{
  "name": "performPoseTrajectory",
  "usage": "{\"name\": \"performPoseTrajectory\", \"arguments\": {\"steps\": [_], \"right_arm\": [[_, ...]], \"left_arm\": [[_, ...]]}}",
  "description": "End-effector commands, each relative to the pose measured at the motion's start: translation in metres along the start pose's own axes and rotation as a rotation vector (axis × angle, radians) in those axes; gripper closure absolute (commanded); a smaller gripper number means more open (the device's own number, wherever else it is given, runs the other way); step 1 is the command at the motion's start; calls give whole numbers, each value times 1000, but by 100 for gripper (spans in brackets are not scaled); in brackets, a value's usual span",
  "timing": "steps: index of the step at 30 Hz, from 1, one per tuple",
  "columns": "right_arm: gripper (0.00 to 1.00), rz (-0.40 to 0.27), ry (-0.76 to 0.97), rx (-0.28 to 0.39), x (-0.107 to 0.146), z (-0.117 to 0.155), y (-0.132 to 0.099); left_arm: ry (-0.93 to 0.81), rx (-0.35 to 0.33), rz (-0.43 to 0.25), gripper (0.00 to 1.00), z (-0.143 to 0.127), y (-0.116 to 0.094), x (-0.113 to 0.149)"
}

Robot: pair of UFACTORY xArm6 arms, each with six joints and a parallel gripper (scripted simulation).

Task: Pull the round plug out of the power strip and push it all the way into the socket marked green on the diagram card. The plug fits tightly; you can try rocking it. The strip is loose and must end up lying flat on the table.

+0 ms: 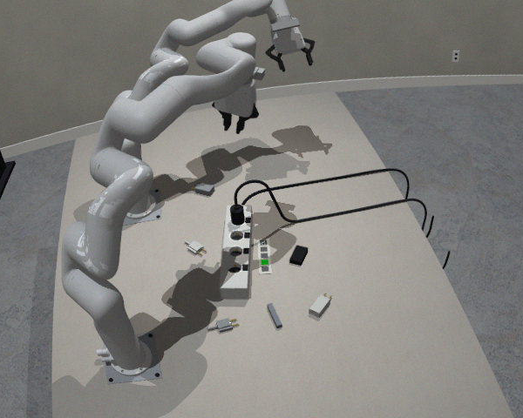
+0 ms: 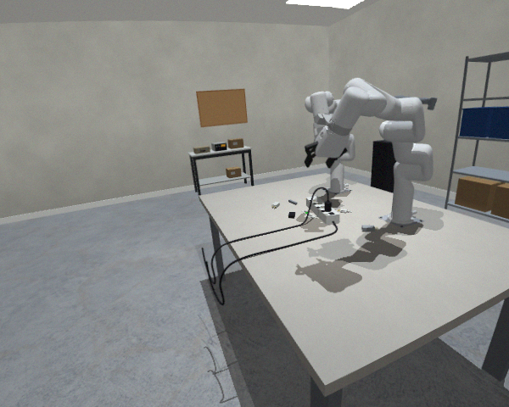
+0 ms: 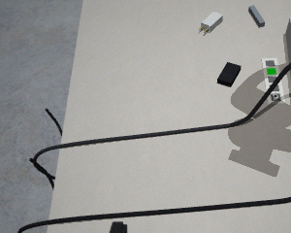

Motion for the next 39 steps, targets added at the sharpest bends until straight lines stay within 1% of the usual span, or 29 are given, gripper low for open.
{"name": "performPoseTrajectory", "arguments": {"steps": [1,10,12,22,26,28,33,39], "right_arm": [[99,3,-1,1,0,0,-1],[99,3,-1,1,0,0,-1],[99,9,-19,-12,0,1,2],[99,94,-171,-118,4,11,37],[99,100,-179,-123,5,12,39],[100,126,-199,-139,7,15,44],[100,178,-252,-175,15,22,65],[100,240,-297,-200,27,32,88]], "left_arm": [[1,-2,-1,0,0,-1,-1],[1,-2,-1,0,0,-1,-1],[-32,3,-9,0,0,2,-3],[-352,27,-102,0,10,26,-25],[-370,28,-108,0,11,28,-26],[-426,31,-130,0,14,33,-32],[-578,32,-184,0,24,47,-41],[-738,19,-248,0,37,62,-52]]}}
Point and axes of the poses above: on each arm, the point where the finger pads meet when closed, its own y axis out along the fingers, its own z axis across the jaws, x = y × z, the point moved 10 cm from there along -y, back along the fingers, and after that the axes turned 3 degrees about y, right-handed, at the moved point
